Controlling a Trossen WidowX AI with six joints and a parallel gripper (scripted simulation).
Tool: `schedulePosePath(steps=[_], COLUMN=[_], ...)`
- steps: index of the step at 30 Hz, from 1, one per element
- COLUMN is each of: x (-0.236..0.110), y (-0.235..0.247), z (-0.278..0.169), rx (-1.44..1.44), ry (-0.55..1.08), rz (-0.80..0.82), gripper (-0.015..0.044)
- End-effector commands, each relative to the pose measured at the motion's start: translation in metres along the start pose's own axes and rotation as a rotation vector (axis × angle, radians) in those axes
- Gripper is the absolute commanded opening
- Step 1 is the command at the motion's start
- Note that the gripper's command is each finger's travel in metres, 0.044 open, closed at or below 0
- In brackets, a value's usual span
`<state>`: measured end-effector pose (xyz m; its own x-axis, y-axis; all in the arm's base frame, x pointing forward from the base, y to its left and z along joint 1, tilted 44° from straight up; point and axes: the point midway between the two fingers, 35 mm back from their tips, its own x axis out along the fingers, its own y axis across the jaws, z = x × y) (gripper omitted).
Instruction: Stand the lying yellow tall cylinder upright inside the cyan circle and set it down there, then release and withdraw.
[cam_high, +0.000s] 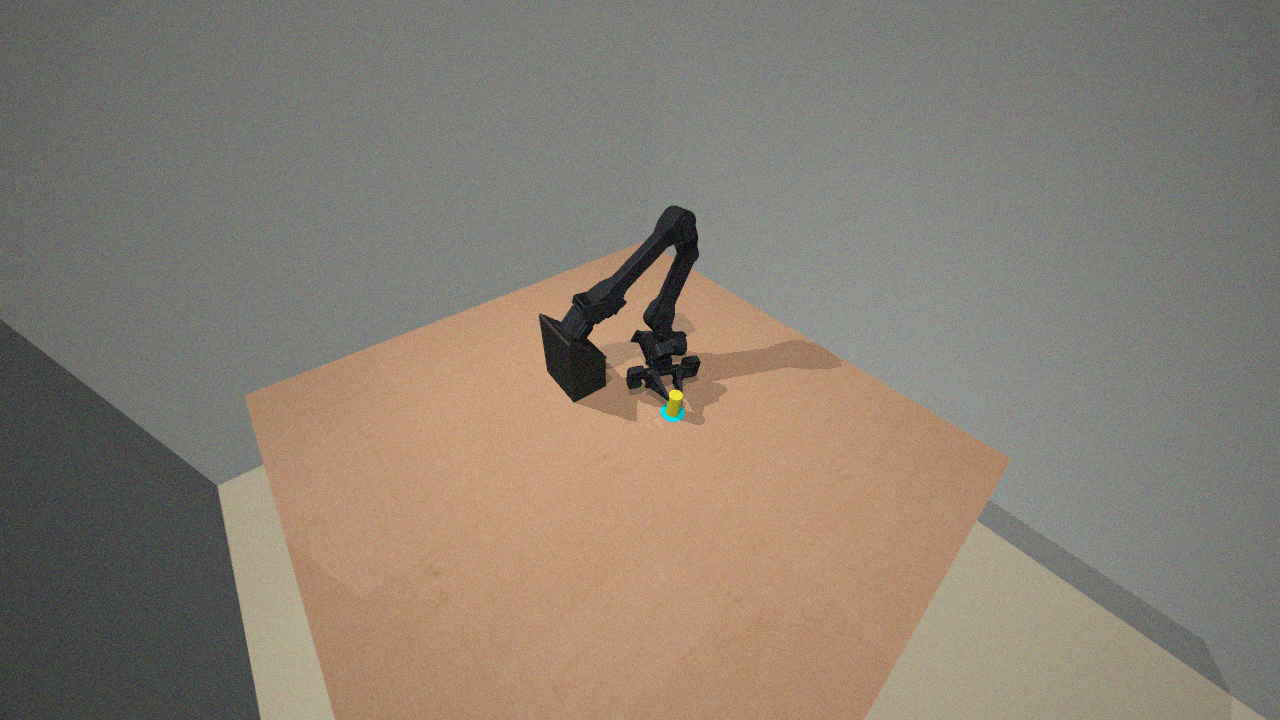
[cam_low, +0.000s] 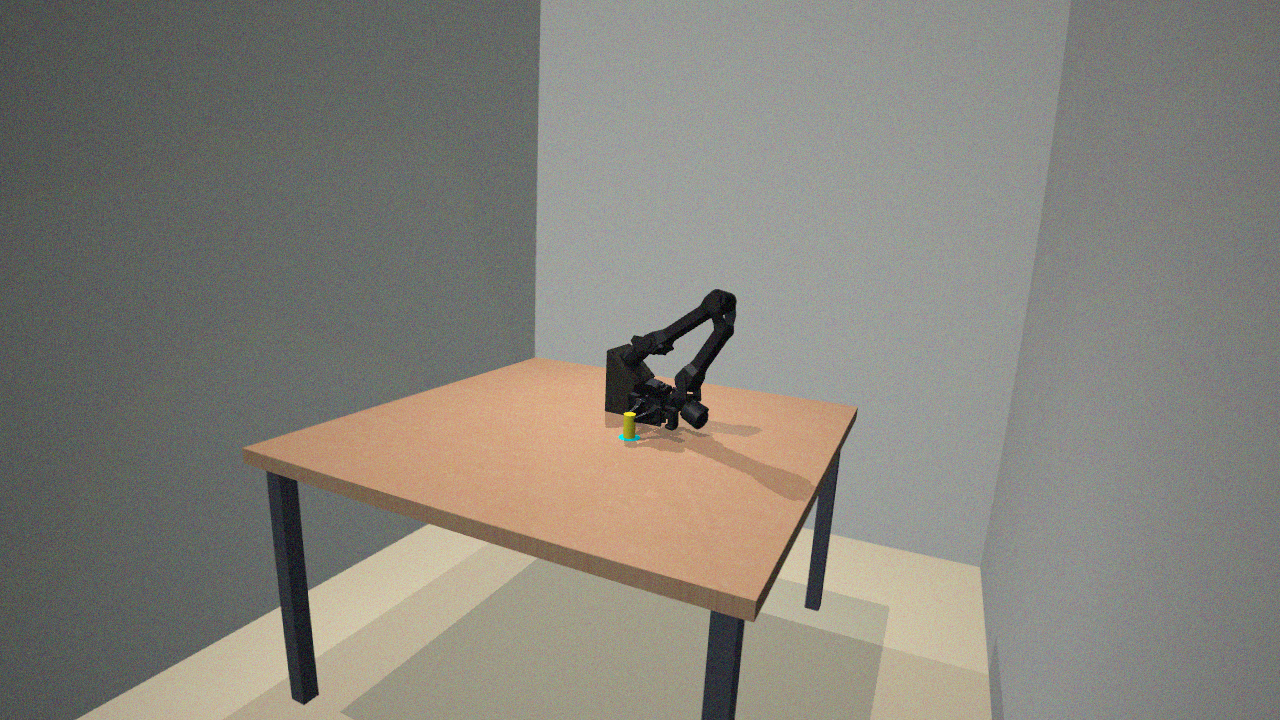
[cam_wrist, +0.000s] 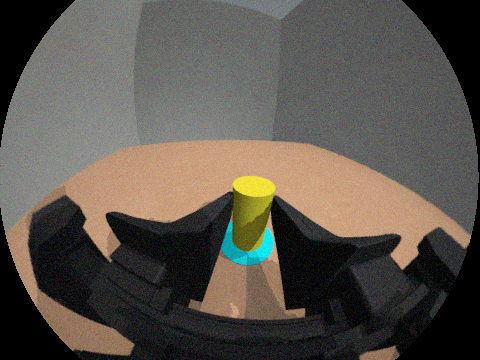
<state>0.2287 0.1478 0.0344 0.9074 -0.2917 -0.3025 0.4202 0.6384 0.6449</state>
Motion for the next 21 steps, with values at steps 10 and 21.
schedulePosePath(steps=[10, 21], x=[0.0001, -0.0011], y=[0.0005, 0.0029], z=[-0.0001, 0.0098], rx=[0.009, 0.011], ry=[-0.002, -0.002], rz=[0.001, 0.001], gripper=[0.0315, 0.04])
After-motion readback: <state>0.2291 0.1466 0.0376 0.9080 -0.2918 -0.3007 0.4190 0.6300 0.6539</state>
